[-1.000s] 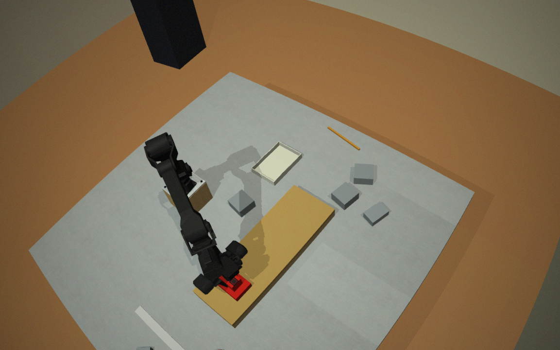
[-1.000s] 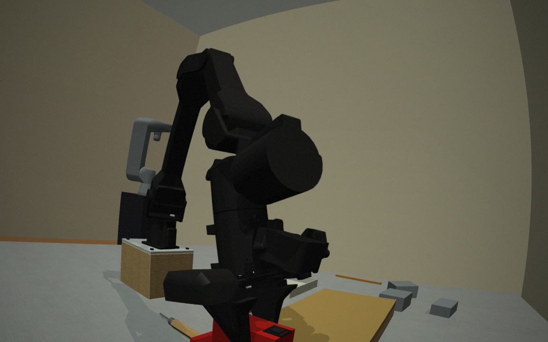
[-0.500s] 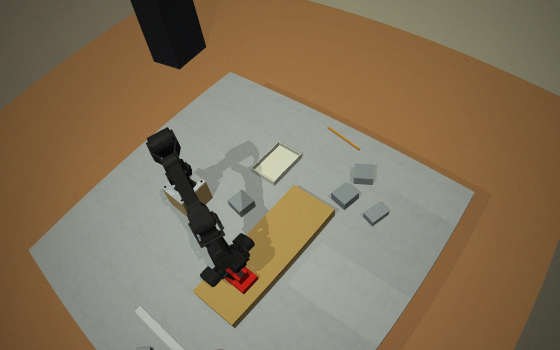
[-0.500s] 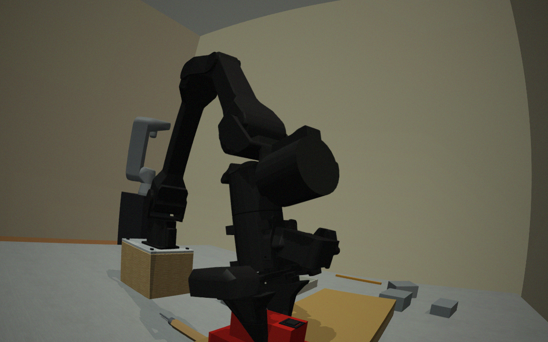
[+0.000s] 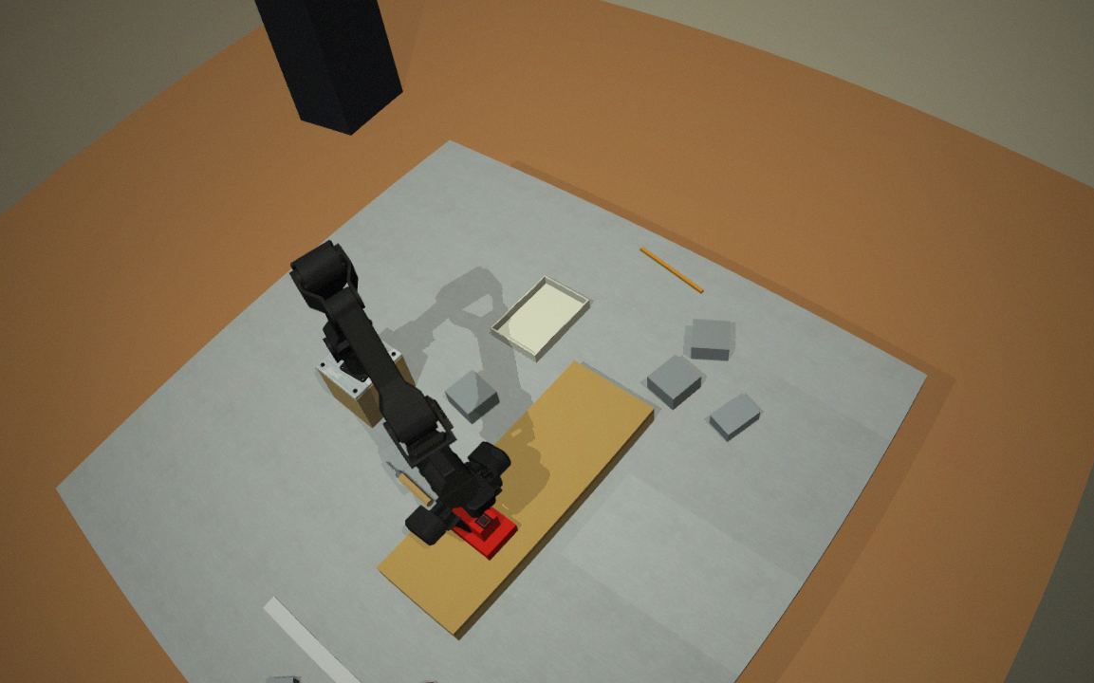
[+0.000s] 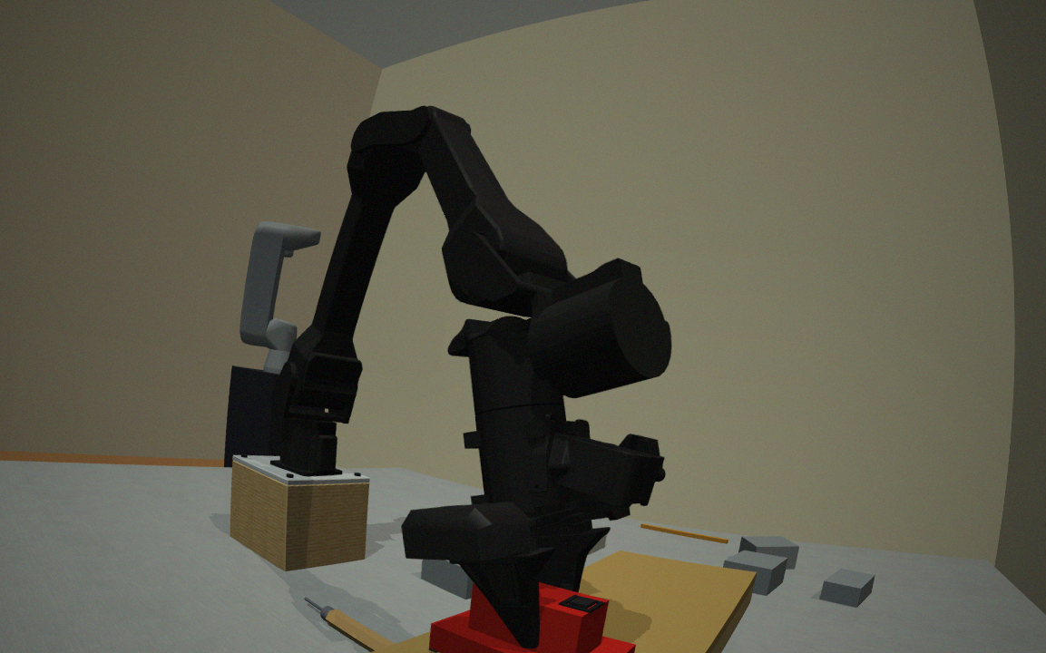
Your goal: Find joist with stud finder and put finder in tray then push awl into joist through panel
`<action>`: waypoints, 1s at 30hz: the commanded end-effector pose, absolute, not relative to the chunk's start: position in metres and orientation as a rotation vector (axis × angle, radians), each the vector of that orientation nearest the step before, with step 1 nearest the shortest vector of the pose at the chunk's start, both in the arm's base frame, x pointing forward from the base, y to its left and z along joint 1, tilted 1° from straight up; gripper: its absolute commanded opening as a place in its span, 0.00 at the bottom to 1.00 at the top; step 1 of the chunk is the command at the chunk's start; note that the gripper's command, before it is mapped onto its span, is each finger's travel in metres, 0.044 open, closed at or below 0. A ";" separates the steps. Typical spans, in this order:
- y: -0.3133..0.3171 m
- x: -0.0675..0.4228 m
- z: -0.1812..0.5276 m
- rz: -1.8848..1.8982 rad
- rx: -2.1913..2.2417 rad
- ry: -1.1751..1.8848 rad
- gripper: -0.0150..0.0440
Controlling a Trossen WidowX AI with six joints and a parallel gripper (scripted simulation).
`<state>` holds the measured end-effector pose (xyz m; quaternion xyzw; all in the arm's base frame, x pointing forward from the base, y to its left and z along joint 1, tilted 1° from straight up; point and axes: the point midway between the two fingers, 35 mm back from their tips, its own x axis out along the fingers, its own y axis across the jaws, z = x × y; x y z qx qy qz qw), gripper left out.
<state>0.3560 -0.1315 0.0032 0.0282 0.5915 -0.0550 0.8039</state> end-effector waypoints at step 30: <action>-0.059 0.364 0.001 -0.108 0.069 1.268 0.25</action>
